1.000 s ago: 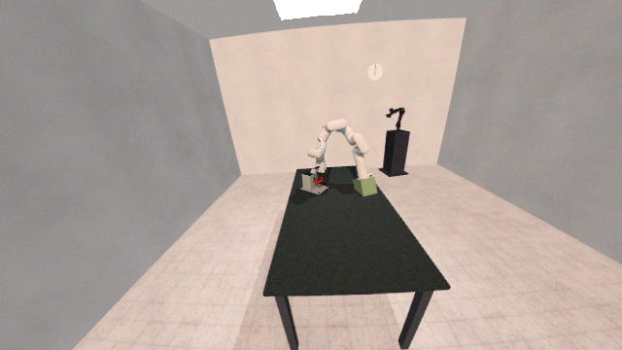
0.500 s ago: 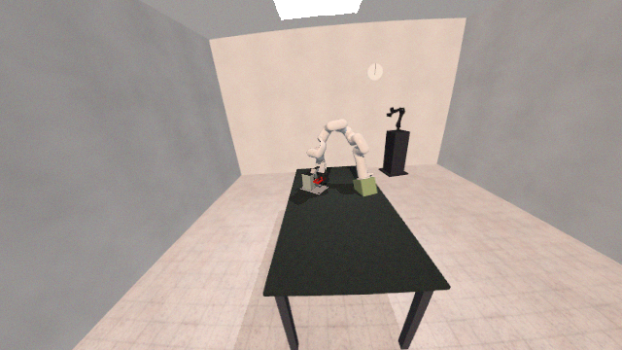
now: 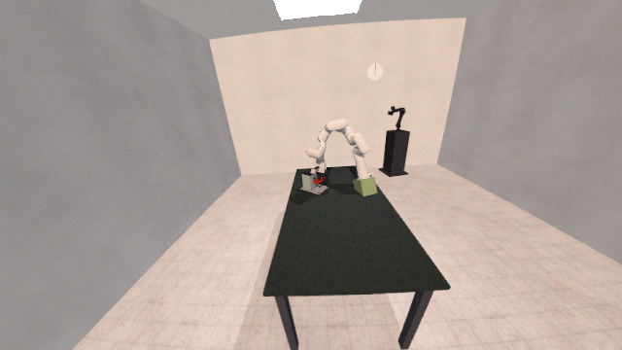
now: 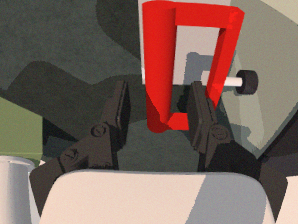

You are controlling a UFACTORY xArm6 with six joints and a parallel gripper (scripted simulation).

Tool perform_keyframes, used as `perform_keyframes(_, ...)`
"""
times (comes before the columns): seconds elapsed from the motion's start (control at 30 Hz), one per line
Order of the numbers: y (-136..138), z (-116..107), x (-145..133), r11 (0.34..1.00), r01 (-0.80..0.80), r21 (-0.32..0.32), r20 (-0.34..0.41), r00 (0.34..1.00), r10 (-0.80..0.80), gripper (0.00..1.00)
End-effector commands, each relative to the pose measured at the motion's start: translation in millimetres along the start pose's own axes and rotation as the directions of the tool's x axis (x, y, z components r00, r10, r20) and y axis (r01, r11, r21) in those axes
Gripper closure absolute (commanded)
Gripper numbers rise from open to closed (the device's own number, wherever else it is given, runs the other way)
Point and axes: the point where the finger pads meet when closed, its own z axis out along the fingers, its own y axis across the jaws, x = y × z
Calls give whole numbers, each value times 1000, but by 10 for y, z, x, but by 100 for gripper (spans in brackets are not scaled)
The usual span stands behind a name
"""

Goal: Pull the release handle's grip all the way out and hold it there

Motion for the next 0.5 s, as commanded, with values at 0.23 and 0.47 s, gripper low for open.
perform_keyframes(0.23, 7, 55, 7, 1000, -1, -2, -2, 1000, 1, 48)
perform_keyframes(0.47, 7, 119, 7, 1000, -1, -2, -2, 1000, 1, 48)
